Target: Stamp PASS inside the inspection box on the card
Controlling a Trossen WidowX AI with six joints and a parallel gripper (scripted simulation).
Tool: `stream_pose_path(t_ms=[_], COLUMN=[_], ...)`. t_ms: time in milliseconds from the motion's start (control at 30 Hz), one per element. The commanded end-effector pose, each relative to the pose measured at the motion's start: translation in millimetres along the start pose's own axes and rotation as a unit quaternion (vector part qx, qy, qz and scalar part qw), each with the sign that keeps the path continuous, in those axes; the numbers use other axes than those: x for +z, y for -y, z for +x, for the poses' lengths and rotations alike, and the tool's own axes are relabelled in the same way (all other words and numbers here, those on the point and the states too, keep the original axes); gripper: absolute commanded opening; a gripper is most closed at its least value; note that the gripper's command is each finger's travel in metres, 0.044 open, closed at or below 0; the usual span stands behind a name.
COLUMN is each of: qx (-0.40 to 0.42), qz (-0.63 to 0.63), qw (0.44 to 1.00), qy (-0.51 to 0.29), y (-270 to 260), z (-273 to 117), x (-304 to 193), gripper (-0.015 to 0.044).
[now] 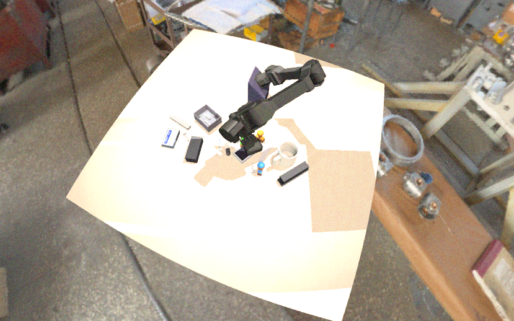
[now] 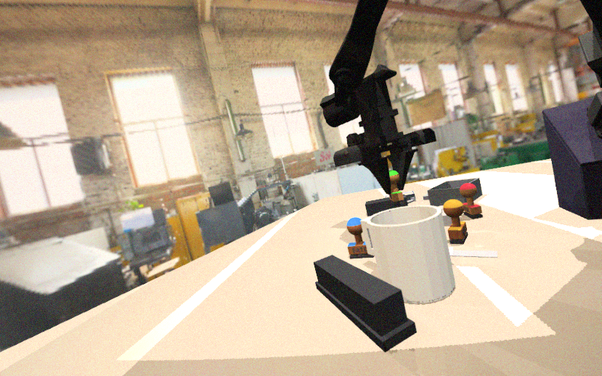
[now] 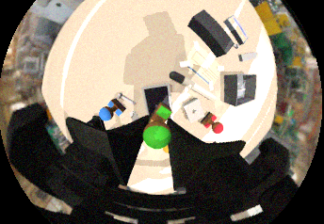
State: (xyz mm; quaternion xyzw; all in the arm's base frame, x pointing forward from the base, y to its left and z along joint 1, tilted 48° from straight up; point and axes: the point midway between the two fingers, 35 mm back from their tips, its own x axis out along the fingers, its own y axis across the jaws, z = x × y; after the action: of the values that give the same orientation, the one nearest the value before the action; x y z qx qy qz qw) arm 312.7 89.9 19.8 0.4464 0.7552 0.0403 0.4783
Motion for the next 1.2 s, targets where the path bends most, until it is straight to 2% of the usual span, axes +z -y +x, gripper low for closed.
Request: stream_pose_path(t_ms=[0, 1167], qx=[0.002, 0.002], qz=[0.003, 0.001], qw=[1.0, 1.0], qy=[-0.001, 0.0], y=[-0.2, -1.0], z=[2.6, 26.0], x=[-0.2, -0.1], gripper=[0.0, 0.0])
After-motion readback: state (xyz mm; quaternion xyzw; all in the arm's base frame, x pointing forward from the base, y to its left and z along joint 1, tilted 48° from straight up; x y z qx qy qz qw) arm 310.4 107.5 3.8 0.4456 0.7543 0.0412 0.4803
